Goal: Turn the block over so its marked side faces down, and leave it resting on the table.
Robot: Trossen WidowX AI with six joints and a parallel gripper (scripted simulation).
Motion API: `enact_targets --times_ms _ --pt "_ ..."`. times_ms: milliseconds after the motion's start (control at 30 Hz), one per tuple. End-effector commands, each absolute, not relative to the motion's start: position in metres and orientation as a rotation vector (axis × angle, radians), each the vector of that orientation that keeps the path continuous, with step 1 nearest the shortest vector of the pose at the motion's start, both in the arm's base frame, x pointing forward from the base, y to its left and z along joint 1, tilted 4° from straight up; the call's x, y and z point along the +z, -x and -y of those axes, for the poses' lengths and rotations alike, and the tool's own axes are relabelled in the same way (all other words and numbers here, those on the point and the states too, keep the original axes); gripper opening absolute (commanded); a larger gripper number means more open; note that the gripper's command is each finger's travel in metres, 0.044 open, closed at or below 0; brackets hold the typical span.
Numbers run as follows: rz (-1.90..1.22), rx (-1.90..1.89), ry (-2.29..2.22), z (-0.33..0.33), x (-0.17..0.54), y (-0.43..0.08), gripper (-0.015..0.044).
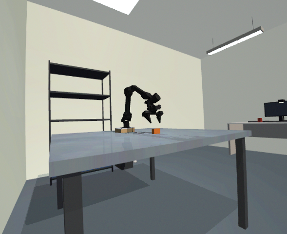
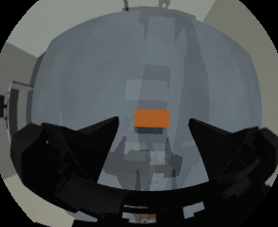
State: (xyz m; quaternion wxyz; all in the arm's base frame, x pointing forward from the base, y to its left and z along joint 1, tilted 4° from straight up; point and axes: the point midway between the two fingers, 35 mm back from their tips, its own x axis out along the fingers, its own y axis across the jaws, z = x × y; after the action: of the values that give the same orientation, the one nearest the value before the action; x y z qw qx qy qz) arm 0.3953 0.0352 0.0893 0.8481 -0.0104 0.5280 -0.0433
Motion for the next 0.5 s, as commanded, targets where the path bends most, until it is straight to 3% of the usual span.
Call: enact_targets --times_ms 0,467 --pt "-1.210 -0.091 0.008 -0.036 0.097 -0.404 0.0440" --pt "-1.505 -0.096 -0.018 -0.035 0.114 -0.409 0.0440"
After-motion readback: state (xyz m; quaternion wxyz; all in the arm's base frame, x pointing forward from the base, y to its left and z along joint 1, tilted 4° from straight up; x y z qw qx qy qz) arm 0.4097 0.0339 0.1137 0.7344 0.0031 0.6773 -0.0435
